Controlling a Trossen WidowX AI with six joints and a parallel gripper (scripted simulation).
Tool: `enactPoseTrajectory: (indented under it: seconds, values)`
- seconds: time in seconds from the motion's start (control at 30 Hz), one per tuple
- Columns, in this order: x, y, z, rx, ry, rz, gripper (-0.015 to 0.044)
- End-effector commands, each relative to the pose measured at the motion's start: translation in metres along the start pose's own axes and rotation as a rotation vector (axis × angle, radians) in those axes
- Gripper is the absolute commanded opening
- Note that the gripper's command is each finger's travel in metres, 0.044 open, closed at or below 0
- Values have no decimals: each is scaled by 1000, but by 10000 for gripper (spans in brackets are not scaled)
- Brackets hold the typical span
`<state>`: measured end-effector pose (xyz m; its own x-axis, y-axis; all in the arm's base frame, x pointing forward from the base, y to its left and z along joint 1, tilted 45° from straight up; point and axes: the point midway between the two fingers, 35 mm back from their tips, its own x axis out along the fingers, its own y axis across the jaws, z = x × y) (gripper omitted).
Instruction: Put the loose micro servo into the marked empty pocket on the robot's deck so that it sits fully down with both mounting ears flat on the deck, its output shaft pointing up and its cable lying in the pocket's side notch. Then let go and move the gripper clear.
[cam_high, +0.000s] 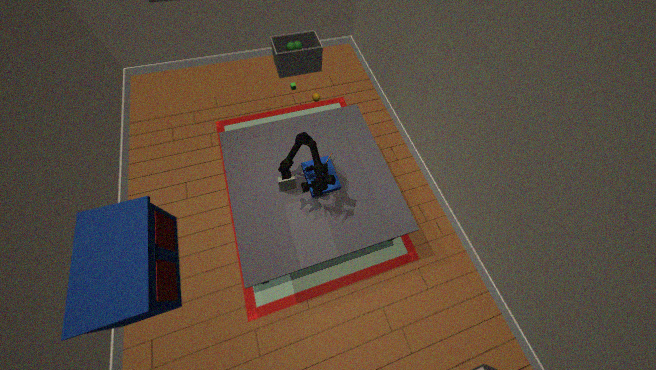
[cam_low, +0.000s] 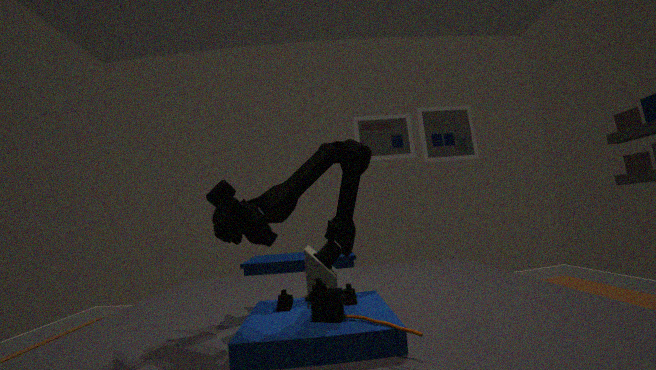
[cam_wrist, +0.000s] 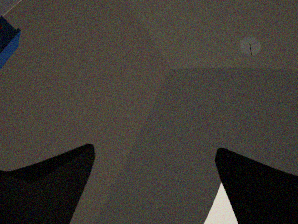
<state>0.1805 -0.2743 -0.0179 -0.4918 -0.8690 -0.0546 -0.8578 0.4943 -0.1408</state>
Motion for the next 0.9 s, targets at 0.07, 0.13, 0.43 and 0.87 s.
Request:
enactPoseTrajectory:
  seconds: [0.07,0.13,0.43,0.87]
  values:
    - [-1,-1,2,24,-22,1,440]
    - [-3,-3,5,60,-56,4,440]
    - [-17,-11,24,270,-251,54,440]
    - [-48,-18,45,555,-506,221,440]
